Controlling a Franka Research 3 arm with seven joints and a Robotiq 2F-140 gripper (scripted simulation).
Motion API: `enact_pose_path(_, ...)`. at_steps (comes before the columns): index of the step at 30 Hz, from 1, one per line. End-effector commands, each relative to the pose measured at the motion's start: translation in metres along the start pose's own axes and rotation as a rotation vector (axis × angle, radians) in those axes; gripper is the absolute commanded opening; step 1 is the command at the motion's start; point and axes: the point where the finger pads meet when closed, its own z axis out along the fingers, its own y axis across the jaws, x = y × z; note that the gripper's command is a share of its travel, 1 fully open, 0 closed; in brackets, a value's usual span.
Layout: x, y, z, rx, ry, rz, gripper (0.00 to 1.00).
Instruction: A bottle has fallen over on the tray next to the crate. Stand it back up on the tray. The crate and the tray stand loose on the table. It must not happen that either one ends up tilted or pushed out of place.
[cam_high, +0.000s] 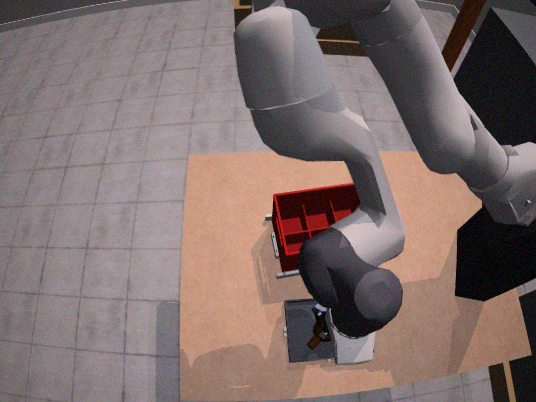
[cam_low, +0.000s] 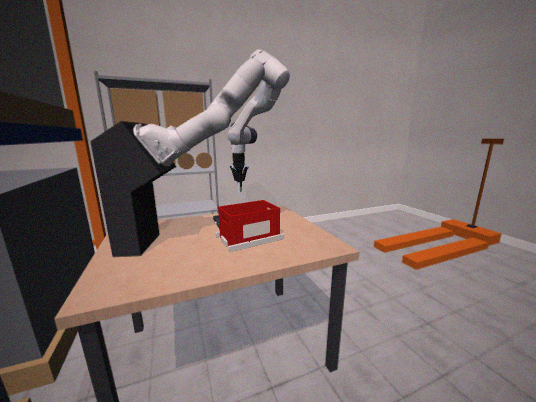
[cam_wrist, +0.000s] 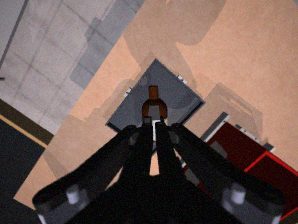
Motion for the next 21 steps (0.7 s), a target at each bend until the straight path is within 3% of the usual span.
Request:
enact_pose_path(1, 0.0017, -0.0015, -0.0007, 0.004, 0.004, -0.006, 0.00)
enact_pose_path(5, 0.0017, -0.0015, -0.0007, 0.004, 0.004, -0.006, 0.00)
enact_pose_path(6, 0.0017, -0.0015, -0.0007, 0.004, 0.004, -0.006, 0.38)
enact_pose_path(21, 0.0017, -0.0015, -0.0007, 0.004, 0.004, -0.006, 0.38)
